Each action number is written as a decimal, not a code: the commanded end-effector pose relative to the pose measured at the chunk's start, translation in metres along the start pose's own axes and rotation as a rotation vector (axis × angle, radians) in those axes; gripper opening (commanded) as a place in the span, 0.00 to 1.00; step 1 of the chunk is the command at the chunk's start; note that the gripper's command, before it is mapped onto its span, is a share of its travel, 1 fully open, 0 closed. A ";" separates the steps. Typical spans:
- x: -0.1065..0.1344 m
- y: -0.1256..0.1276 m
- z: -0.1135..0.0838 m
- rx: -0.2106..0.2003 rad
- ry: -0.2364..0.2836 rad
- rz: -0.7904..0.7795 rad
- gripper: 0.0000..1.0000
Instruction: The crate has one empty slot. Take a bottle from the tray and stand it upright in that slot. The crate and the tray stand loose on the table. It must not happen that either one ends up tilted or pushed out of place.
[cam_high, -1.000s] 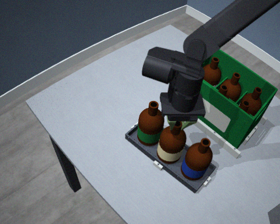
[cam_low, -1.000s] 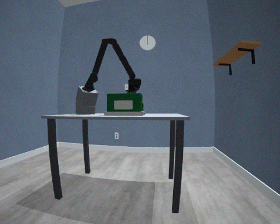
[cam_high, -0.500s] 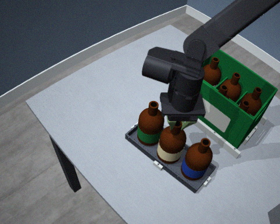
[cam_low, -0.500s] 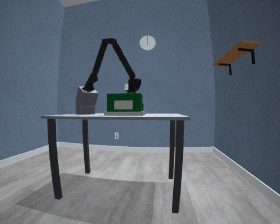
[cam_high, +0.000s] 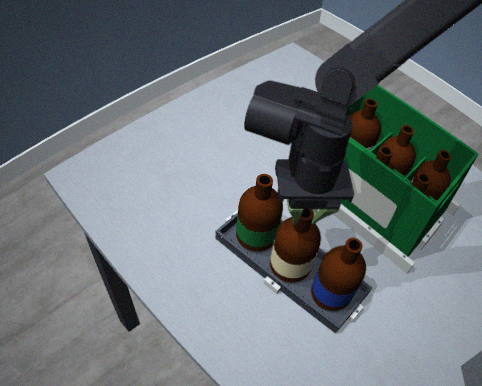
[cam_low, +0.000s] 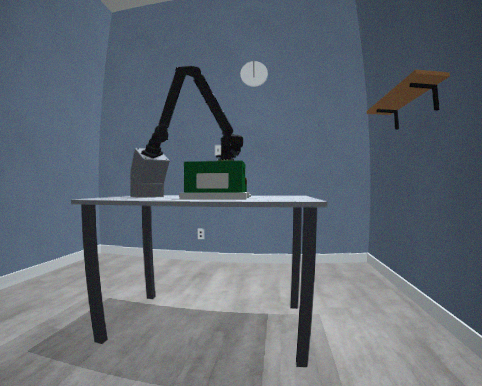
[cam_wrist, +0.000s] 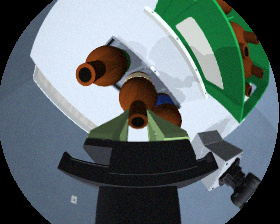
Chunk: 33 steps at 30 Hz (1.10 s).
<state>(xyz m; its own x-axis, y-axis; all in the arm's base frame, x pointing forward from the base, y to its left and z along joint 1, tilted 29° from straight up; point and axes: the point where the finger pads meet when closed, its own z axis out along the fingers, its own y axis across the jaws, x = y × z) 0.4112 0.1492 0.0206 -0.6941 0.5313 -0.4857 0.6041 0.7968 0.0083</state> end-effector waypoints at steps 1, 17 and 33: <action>0.001 -0.001 0.006 0.014 0.003 -0.010 0.00; 0.001 -0.001 0.006 0.014 0.003 -0.010 0.00; 0.002 -0.001 0.001 0.014 0.005 -0.013 0.00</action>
<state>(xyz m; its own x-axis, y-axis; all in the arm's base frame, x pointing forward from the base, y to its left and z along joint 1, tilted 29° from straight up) 0.4111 0.1492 0.0206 -0.6943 0.5313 -0.4855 0.6041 0.7968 0.0080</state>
